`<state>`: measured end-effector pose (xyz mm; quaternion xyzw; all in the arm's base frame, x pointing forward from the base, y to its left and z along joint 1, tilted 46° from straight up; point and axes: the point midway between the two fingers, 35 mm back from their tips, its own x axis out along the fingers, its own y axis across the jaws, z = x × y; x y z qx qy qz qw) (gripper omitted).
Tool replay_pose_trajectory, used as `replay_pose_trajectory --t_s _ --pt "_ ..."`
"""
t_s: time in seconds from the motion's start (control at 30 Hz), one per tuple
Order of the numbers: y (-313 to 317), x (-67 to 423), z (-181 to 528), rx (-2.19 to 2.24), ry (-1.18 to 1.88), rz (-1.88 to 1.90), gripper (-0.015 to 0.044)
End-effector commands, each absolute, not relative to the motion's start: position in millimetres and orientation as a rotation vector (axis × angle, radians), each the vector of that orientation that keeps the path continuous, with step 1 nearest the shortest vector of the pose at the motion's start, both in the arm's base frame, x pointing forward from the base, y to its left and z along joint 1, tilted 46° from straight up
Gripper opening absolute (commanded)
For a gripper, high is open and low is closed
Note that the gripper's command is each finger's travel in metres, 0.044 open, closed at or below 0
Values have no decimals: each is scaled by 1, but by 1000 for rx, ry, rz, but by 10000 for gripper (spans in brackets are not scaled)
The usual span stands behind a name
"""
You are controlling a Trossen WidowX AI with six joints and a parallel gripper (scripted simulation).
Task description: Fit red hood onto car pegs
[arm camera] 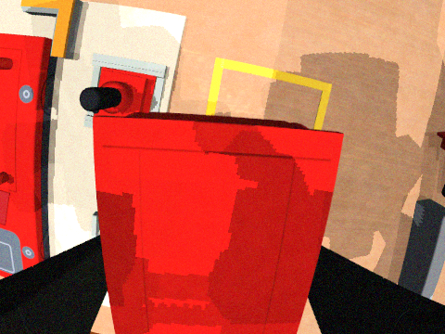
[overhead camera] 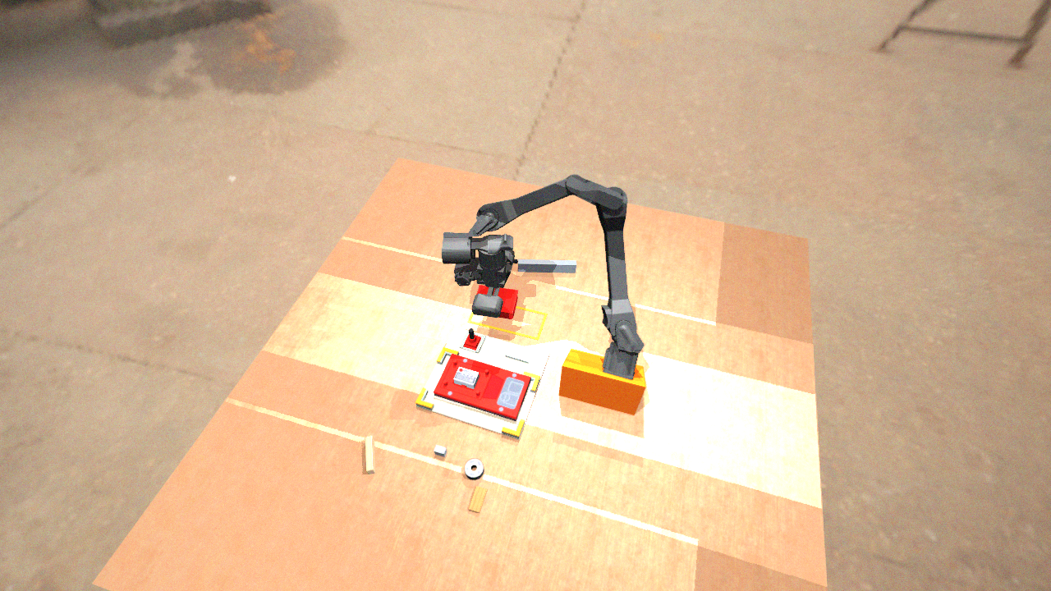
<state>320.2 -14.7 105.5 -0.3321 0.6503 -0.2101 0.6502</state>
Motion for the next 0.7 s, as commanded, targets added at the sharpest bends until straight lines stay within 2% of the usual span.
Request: replay_pose_trajectory --t_s 0.0,0.67 --pt "3 328 94 -729 1460 -481 0" --pt "92 335 11 -648 1426 -547 0"
